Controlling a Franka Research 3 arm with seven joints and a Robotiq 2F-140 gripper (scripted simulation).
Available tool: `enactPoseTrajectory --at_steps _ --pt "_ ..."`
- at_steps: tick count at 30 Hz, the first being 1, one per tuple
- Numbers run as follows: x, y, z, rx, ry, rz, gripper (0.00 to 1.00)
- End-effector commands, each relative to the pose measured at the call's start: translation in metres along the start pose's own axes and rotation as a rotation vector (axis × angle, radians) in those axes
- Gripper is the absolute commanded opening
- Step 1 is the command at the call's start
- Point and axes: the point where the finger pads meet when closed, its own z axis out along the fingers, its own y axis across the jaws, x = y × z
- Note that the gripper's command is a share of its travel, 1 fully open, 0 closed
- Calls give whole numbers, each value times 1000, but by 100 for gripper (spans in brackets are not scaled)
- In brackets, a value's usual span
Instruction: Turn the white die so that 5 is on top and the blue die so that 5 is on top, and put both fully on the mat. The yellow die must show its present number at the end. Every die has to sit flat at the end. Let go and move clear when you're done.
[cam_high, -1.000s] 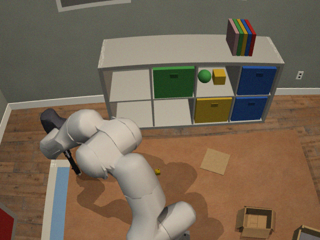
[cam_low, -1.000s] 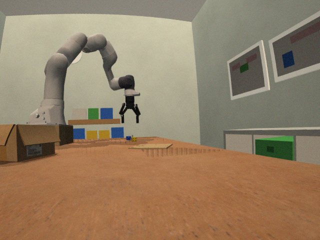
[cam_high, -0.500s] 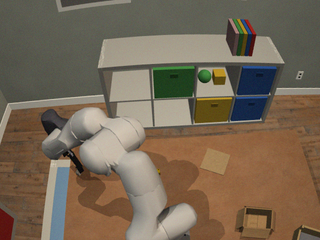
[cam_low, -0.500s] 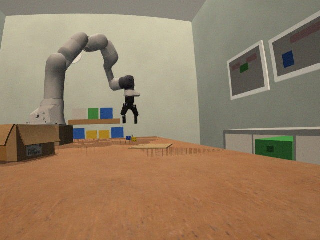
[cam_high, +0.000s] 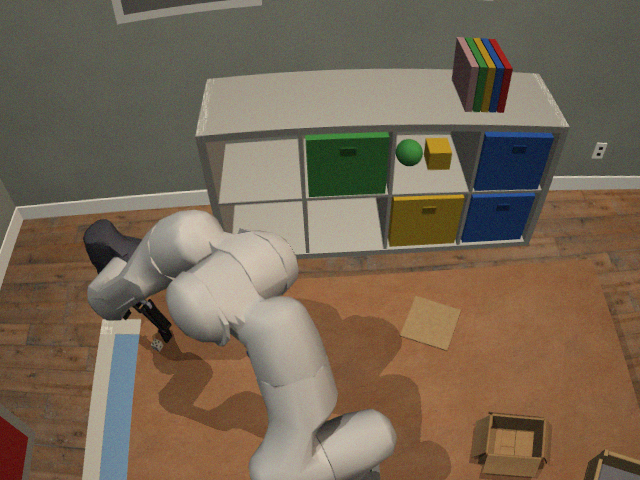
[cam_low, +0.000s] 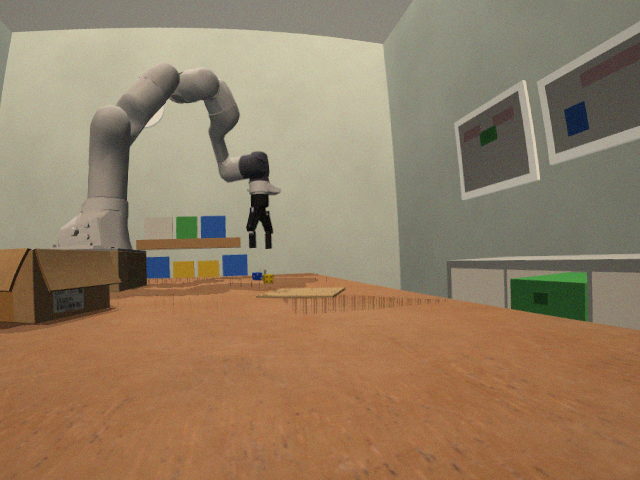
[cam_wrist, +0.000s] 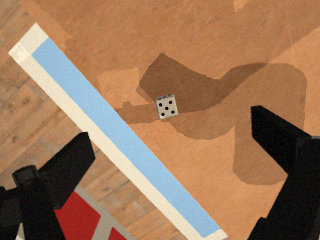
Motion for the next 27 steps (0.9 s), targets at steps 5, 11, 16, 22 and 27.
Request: enactPoseTrajectory --at_steps 5,11,16,22,27 --pt "0 0 3 4 -5 -246 100" --pt "0 0 4 6 -5 -352 100" --pt "0 0 5 8 -4 -413 100" --pt "0 0 5 9 -4 -450 32" --pt "0 0 5 9 -4 -450 32"
